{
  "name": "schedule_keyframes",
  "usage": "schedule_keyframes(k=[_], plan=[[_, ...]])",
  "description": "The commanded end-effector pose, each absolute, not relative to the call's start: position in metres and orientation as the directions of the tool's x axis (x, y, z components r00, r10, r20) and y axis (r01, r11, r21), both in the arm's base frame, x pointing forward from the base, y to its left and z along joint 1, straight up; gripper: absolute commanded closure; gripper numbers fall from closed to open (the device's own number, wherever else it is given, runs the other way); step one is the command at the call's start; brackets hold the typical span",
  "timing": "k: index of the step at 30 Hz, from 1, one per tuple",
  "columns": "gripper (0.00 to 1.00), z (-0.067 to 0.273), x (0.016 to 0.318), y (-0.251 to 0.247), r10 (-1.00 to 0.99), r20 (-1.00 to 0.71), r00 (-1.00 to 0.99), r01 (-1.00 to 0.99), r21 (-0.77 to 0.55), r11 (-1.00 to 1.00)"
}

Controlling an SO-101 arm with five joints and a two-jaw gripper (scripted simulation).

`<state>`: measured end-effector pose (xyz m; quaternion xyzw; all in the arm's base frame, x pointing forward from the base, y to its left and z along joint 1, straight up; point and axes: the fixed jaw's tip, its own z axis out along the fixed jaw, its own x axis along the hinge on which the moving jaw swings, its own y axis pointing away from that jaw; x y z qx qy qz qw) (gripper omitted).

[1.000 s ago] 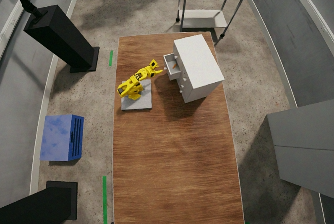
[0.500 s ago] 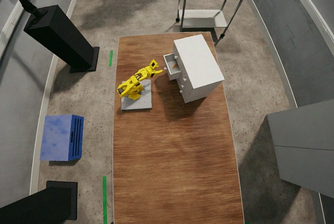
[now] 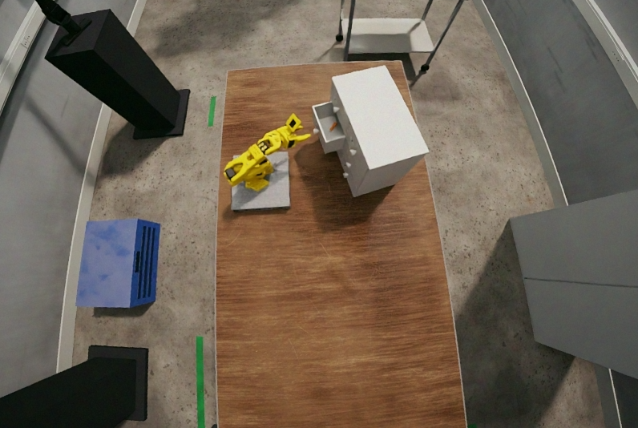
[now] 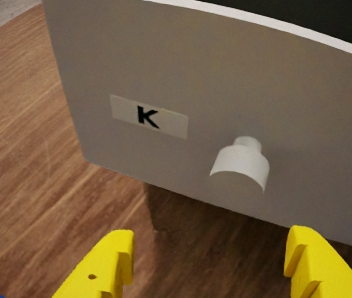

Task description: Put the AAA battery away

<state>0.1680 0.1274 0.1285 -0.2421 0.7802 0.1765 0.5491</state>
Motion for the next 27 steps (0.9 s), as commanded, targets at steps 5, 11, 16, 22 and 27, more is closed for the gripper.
schedule_keyframes(k=[5,11,16,22,27], plan=[[0.79,0.123,0.169,0.125,-0.184,-0.938,-0.295,-0.561,0.015,0.828],[0.79,0.119,0.185,0.131,-0.179,-0.938,-0.298,-0.546,0.014,0.838],[0.79,0.119,0.185,0.131,-0.179,-0.938,-0.298,-0.546,0.014,0.838],[0.79,0.119,0.185,0.131,-0.179,-0.938,-0.298,-0.546,0.014,0.838],[0.79,0.112,0.198,0.135,-0.175,-0.938,-0.300,-0.533,0.013,0.846]])
